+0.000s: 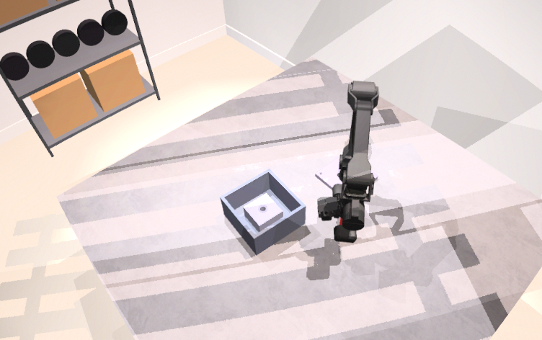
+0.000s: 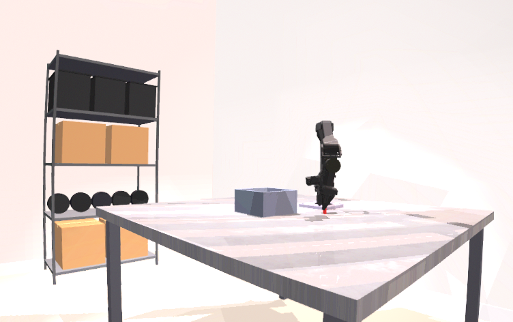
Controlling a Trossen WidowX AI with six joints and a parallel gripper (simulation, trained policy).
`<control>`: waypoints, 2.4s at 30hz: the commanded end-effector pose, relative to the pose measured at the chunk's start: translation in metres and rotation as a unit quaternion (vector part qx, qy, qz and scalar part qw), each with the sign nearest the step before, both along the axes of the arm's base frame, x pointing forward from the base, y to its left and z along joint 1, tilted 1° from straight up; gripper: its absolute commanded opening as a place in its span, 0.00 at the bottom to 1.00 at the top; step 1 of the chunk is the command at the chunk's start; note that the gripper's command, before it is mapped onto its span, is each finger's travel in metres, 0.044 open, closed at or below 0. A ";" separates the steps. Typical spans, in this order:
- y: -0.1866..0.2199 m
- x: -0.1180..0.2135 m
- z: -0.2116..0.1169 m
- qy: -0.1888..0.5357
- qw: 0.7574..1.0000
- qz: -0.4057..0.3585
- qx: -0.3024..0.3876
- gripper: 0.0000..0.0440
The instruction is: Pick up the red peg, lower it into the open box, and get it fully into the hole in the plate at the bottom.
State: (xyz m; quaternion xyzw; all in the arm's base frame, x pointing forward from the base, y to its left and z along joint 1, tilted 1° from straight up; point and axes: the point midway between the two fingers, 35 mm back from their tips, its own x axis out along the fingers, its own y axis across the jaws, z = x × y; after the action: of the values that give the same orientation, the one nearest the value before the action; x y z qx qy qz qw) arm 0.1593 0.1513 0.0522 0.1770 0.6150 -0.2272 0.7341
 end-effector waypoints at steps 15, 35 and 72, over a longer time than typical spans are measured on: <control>-0.008 -0.005 -0.027 0.048 0.998 -0.033 -0.024 0.00; -0.020 0.033 0.072 -0.044 0.997 -0.055 -0.023 0.00; -0.136 0.154 0.093 -0.123 0.970 -0.204 -0.044 0.00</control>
State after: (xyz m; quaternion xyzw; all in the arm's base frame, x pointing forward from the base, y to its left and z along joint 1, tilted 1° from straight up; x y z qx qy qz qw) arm 0.3039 0.0249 0.1499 0.2960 0.4567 -0.3768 0.7496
